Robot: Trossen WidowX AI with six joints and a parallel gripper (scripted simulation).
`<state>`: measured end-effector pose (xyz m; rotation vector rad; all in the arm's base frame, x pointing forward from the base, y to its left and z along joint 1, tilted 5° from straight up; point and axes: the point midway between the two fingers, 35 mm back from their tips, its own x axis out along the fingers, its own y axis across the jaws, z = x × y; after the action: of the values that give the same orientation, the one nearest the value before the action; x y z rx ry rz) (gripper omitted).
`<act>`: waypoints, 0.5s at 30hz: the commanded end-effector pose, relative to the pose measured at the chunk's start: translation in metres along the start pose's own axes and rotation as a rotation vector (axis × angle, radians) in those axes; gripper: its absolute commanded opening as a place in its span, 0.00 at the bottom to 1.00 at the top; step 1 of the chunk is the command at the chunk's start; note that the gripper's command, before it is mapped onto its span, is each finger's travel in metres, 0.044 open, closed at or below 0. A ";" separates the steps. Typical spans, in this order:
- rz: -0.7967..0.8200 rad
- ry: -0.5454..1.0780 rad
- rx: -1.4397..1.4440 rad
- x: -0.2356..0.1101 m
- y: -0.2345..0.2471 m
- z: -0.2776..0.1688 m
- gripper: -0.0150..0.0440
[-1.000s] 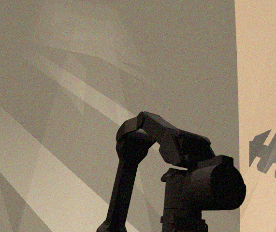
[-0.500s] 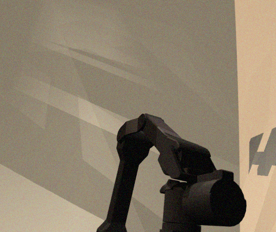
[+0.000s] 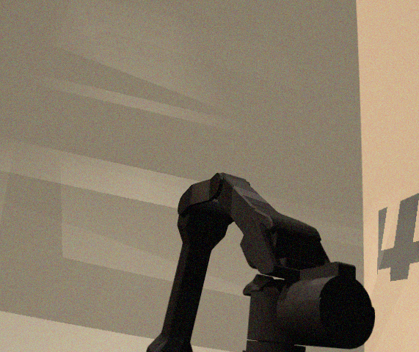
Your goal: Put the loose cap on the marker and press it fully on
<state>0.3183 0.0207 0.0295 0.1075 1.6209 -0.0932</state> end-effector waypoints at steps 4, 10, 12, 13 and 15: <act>0.002 -0.013 0.000 -0.077 0.001 0.004 0.25; 0.002 -0.013 0.000 -0.086 0.000 0.002 0.25; 0.002 -0.013 0.000 -0.086 0.000 0.002 0.34; 0.002 -0.013 0.000 -0.086 0.000 0.002 0.39; 0.002 -0.013 0.000 -0.086 0.000 0.002 0.48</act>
<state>0.3254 0.0199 0.1158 0.1116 1.6027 -0.0934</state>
